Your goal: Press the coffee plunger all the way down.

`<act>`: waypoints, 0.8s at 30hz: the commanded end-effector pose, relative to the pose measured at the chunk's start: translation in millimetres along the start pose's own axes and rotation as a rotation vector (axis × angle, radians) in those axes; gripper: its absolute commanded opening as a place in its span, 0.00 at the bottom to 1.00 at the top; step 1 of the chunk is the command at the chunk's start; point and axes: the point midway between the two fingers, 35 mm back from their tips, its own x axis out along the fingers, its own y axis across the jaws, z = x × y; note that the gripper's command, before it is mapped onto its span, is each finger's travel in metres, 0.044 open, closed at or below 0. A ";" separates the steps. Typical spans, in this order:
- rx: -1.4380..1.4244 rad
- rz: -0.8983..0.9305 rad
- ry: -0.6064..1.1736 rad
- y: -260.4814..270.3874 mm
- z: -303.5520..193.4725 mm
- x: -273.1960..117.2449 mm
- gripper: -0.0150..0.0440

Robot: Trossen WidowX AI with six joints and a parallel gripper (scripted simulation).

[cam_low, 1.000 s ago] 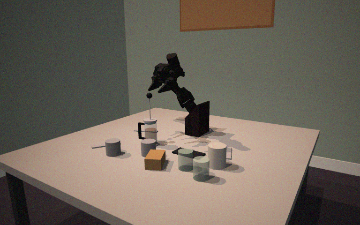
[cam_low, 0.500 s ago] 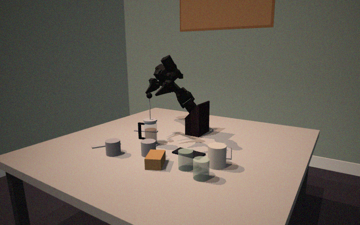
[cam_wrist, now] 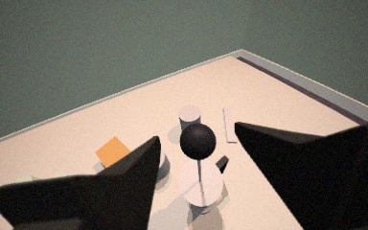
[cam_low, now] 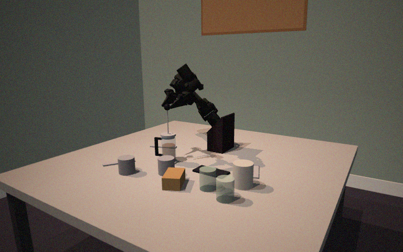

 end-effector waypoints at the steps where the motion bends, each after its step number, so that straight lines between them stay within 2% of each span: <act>1: -0.002 0.005 -0.002 0.6 0.3 0.2 0.64; 5: -0.002 0.005 -0.002 0.6 0.3 0.2 0.47; 6: -0.002 0.005 -0.002 0.6 0.3 0.2 0.46; 24: -0.001 0.009 0.003 4.6 -8.1 8.1 0.46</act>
